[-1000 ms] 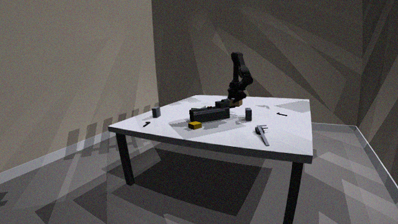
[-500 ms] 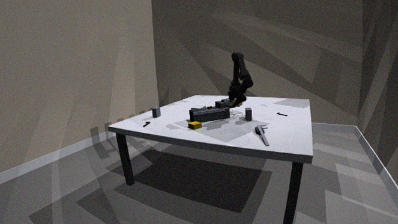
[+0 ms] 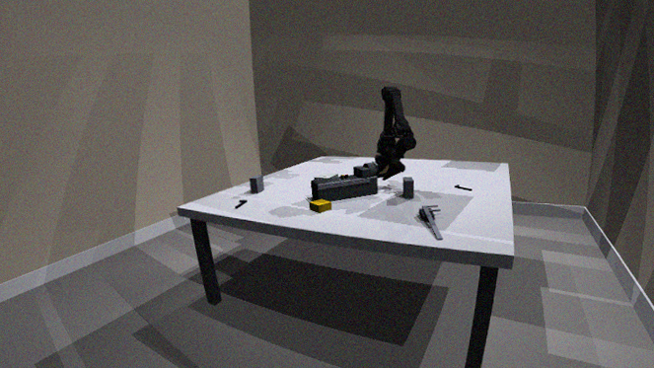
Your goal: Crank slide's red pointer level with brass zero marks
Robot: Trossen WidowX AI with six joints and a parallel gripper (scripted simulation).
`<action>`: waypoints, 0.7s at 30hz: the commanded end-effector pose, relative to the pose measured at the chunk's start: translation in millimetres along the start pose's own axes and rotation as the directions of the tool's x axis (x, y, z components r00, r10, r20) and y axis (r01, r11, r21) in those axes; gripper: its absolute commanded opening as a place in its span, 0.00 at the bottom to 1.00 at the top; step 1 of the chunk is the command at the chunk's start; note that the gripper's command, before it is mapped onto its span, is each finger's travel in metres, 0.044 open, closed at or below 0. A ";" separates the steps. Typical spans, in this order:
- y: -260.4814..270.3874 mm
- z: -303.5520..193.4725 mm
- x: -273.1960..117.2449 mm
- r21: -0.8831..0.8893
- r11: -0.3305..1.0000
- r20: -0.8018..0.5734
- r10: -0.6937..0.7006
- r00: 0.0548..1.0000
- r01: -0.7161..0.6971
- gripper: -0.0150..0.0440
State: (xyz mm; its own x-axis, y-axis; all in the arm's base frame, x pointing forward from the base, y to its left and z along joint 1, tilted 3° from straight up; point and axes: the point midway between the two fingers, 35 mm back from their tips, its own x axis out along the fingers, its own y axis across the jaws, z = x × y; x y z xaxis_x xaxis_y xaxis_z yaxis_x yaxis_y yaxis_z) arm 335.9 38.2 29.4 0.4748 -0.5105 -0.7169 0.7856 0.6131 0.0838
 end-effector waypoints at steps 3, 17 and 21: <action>-1.5 -8.2 8.1 0.001 1.000 0.003 -0.004 1.000 0.004 1.00; -2.2 -12.2 11.9 0.001 1.000 0.002 -0.004 1.000 0.004 0.60; -2.2 -12.2 11.9 0.001 1.000 0.002 -0.004 1.000 0.004 0.42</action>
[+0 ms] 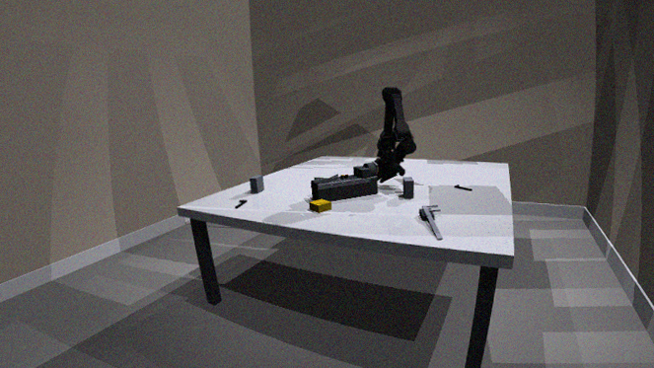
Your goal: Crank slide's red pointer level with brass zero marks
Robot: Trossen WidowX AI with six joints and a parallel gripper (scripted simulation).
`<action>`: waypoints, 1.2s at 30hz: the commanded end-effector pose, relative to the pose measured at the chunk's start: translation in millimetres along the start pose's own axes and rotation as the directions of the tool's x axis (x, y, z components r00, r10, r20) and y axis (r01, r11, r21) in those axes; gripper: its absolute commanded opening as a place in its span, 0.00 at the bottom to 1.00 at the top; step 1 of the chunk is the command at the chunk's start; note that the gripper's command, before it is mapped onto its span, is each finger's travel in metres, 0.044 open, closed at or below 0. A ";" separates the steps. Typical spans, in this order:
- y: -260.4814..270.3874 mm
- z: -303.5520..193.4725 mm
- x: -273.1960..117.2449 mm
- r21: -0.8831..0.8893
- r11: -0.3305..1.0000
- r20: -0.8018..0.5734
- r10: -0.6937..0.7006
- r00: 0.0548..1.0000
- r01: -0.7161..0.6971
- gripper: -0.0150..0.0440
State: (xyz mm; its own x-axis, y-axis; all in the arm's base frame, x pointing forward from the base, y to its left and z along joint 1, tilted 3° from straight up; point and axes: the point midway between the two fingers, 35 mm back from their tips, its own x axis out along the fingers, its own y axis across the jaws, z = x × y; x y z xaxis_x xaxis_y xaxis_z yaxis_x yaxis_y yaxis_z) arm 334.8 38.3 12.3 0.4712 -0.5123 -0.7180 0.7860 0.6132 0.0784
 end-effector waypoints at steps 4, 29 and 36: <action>0.2 0.2 0.2 0.005 1.000 0.004 0.000 1.000 0.000 0.25; 14.6 -1.3 1.3 0.006 1.000 0.003 0.001 1.000 -0.001 0.25; 23.2 0.7 -0.7 0.006 1.000 0.003 0.002 1.000 -0.002 0.25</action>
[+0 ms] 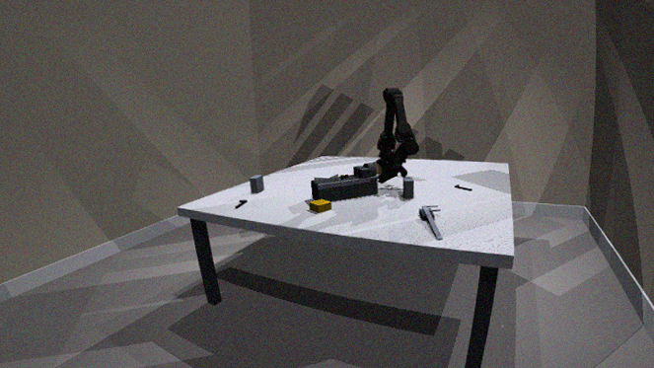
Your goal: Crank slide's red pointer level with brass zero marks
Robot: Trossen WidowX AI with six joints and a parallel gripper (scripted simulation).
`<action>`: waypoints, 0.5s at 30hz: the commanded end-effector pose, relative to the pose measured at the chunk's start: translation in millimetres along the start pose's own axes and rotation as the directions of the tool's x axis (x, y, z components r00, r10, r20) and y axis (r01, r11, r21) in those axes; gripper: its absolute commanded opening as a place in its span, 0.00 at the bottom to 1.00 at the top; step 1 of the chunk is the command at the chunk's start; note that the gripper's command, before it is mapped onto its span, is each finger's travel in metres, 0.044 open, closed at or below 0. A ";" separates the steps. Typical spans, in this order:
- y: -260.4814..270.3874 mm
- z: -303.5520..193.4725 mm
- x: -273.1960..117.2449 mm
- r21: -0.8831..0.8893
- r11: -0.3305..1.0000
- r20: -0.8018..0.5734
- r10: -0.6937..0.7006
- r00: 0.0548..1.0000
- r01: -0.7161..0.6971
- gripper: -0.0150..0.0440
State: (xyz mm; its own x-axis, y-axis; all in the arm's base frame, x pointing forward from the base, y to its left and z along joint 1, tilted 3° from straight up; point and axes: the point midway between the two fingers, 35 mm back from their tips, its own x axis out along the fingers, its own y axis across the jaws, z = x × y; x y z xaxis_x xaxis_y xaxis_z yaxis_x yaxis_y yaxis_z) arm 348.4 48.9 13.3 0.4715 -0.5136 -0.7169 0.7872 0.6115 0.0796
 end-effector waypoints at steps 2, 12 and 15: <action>8.2 1.8 -1.9 0.004 1.000 0.002 0.002 1.000 -0.002 0.25; 17.9 8.1 -8.2 0.005 1.000 0.002 0.003 1.000 -0.003 0.25; 20.1 10.7 -10.8 0.005 1.000 0.002 0.003 1.000 -0.003 0.25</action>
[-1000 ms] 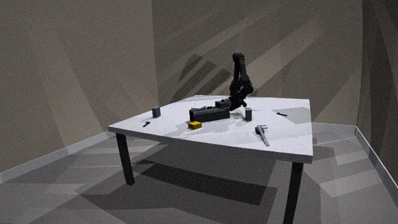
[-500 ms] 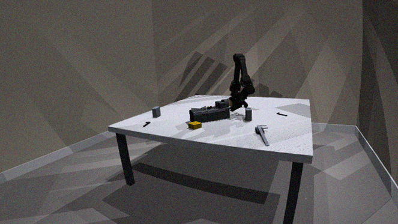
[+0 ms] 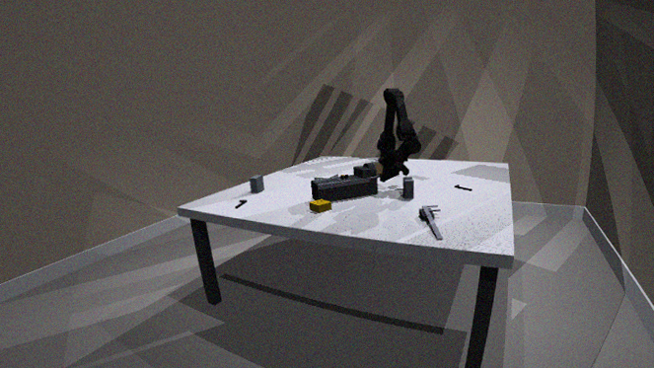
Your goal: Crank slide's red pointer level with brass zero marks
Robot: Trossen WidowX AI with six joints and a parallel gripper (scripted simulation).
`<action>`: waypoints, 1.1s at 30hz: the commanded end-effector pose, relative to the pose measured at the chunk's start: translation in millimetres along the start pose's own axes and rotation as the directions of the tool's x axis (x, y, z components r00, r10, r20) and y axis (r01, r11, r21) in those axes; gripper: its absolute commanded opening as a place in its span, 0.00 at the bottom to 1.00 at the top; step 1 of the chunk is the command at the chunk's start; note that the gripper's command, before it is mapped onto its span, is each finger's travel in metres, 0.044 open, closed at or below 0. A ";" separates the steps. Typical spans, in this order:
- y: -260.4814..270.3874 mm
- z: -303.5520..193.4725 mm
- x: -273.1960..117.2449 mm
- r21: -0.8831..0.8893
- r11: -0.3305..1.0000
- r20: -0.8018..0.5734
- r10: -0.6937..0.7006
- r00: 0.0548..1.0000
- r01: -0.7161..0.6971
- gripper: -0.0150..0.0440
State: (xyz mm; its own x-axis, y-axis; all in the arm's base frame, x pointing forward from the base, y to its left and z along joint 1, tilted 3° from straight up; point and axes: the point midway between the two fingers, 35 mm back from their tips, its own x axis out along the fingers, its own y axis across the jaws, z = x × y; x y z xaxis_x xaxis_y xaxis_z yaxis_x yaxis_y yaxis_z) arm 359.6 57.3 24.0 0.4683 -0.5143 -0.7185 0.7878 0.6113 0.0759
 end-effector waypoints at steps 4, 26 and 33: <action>7.0 6.2 -6.3 0.007 1.000 0.004 0.006 1.000 -0.006 0.25; 8.9 11.0 -11.6 0.007 1.000 0.004 0.006 1.000 -0.007 0.25; 9.1 12.2 -12.7 0.007 1.000 0.004 0.006 1.000 -0.007 0.25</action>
State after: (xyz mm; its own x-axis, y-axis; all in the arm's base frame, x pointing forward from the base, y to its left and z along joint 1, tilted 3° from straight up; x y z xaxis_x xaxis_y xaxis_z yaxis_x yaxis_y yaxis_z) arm 363.4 60.1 33.5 0.4579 -0.5148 -0.7248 0.7891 0.6109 0.0646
